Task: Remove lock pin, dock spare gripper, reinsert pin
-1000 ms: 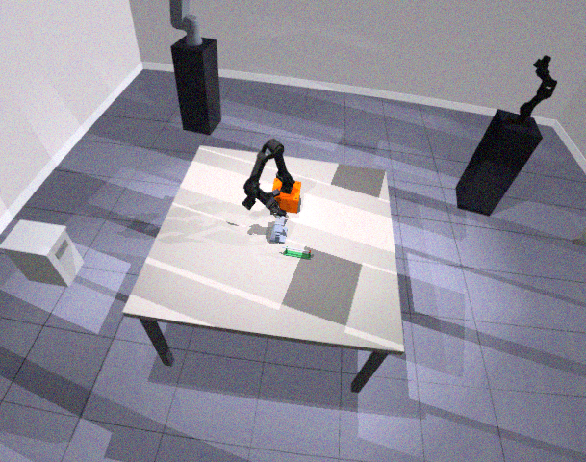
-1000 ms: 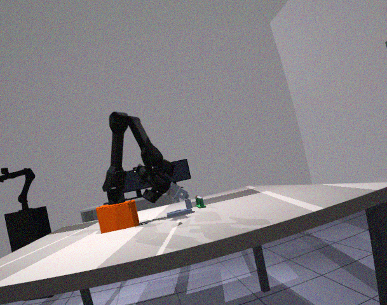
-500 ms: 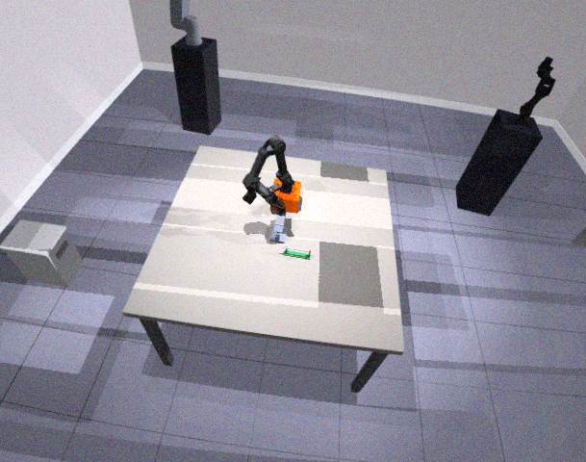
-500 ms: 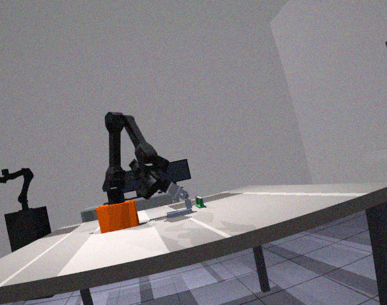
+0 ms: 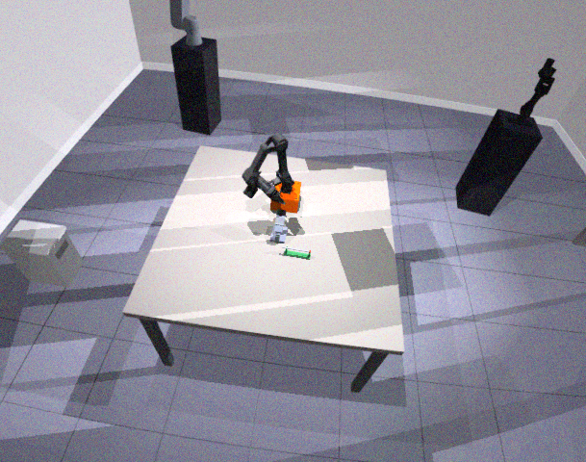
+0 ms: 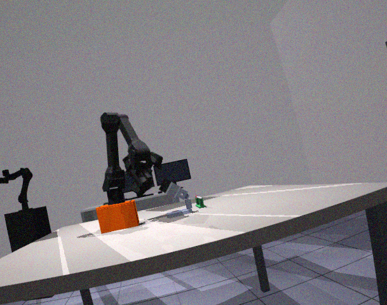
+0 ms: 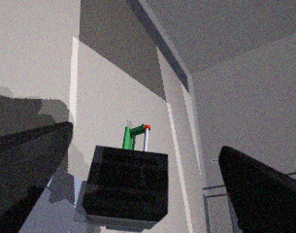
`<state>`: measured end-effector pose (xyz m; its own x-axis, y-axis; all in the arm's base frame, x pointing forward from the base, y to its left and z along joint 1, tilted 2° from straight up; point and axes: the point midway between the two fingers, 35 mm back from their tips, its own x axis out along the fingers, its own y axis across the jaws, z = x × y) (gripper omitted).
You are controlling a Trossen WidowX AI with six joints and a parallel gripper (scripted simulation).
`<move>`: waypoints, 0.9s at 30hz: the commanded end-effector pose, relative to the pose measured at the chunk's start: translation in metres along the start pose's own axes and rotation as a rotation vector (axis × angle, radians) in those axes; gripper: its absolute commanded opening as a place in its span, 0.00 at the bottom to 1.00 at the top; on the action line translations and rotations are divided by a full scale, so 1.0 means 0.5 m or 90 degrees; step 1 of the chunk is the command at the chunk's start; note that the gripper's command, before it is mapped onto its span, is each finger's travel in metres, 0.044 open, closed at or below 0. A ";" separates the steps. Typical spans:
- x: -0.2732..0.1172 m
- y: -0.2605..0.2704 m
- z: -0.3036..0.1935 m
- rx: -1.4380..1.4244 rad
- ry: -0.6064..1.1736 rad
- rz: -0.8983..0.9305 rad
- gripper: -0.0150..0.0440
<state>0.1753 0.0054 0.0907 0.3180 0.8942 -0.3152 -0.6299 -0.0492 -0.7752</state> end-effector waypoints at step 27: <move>-0.026 -0.077 0.075 0.014 0.084 0.018 1.00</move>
<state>0.1685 0.0118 0.1387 0.3732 0.8400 -0.3938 -0.6537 -0.0631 -0.7541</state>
